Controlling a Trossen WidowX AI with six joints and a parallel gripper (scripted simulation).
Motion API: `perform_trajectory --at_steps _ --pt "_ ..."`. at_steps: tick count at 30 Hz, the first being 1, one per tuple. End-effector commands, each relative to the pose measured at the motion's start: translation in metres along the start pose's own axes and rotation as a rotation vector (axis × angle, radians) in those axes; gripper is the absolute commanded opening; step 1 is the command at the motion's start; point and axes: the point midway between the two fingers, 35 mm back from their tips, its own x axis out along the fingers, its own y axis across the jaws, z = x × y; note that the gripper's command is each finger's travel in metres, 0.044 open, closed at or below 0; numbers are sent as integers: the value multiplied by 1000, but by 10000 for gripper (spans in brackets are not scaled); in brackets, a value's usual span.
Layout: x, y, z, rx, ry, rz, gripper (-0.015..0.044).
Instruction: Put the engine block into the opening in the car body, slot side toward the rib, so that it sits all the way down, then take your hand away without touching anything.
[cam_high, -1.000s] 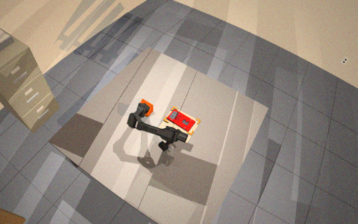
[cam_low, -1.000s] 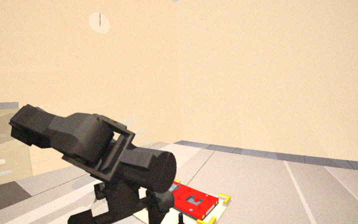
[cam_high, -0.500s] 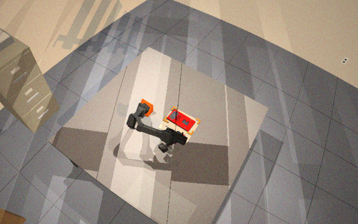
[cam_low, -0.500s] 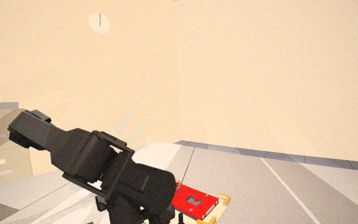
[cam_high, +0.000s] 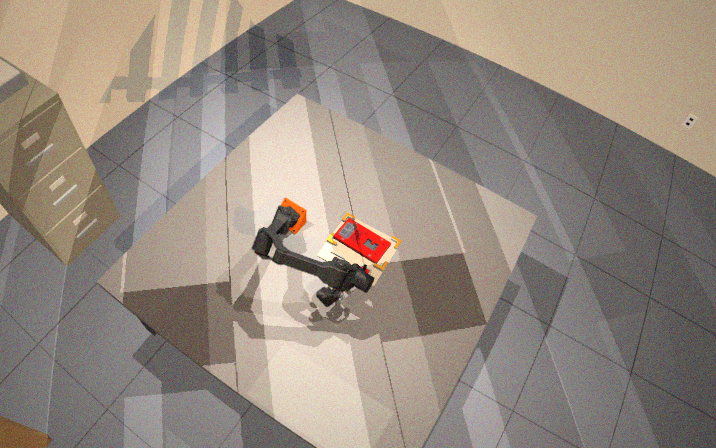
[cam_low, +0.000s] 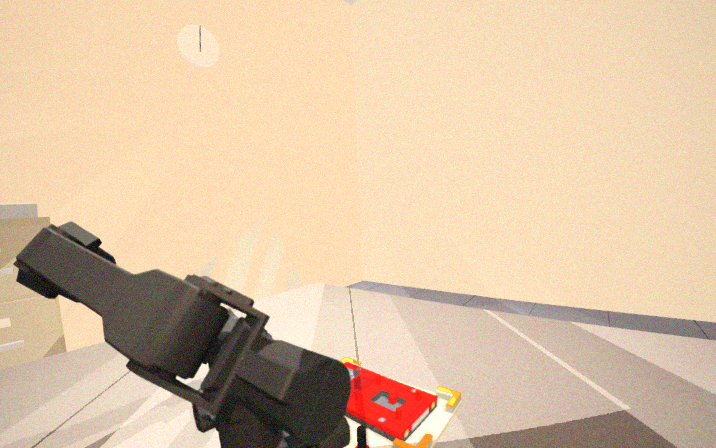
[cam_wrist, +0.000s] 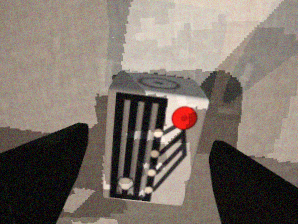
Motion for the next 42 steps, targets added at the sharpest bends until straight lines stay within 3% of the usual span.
perform_trajectory --at_steps 1,9,13,42 --pt "0 0 1 -7 1 3 177" --pt "0 0 1 -7 1 3 105" --pt "-4 0 0 -9 5 1 0" --pt "-97 -2 -1 -44 79 -31 0"
